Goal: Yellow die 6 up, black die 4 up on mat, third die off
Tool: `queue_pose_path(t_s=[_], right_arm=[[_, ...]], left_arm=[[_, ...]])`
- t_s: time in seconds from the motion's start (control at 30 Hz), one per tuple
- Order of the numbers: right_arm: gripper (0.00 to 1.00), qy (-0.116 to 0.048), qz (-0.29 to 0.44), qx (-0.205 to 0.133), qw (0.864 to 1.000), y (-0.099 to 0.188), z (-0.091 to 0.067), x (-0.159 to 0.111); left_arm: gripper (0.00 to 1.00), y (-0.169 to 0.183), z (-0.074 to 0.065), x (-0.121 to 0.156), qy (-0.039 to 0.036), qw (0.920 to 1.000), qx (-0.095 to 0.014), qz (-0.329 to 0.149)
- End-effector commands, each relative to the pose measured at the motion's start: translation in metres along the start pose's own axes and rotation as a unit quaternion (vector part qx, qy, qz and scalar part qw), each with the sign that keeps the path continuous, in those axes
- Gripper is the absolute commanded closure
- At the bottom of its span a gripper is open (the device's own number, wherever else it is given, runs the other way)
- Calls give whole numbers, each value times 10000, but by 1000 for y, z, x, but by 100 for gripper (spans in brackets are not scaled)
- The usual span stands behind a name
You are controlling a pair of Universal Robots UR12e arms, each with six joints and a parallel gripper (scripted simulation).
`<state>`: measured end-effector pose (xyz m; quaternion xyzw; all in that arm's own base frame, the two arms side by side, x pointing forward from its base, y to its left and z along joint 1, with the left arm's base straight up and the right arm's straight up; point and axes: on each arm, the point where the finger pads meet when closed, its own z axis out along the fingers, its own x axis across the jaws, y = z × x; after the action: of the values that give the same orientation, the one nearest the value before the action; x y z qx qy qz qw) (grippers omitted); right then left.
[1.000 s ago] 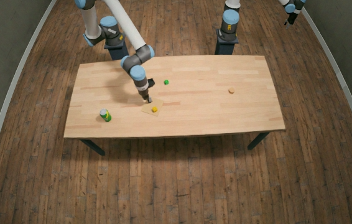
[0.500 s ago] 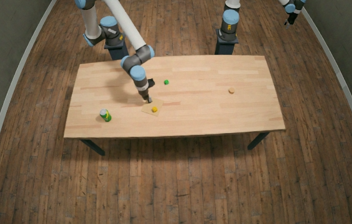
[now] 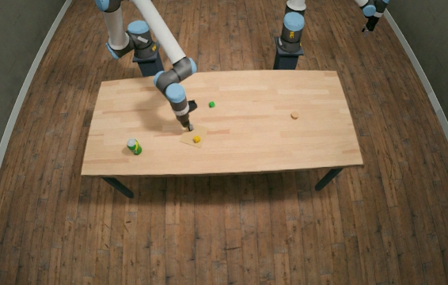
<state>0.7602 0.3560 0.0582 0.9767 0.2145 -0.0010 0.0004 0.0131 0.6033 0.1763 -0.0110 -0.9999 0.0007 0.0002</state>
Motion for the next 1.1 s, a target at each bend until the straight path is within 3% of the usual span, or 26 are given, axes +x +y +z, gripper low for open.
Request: queue_pose_path(t_s=[0.0, 0.3, 0.8, 1.07], right_arm=[[13, 11, 0, 1, 10000, 0, -1, 1], [13, 11, 0, 1, 10000, 0, -6, 1], [13, 11, 0, 1, 10000, 0, -40, 1], [13, 10, 0, 0, 10000, 0, -42, 1]], left_arm=[[0, 1, -1, 0, -2, 10000, -8, 0], [0, 1, -1, 0, -2, 10000, -8, 0], [0, 1, -1, 0, -2, 10000, -8, 0], [0, 1, -1, 0, -2, 10000, -8, 0]])
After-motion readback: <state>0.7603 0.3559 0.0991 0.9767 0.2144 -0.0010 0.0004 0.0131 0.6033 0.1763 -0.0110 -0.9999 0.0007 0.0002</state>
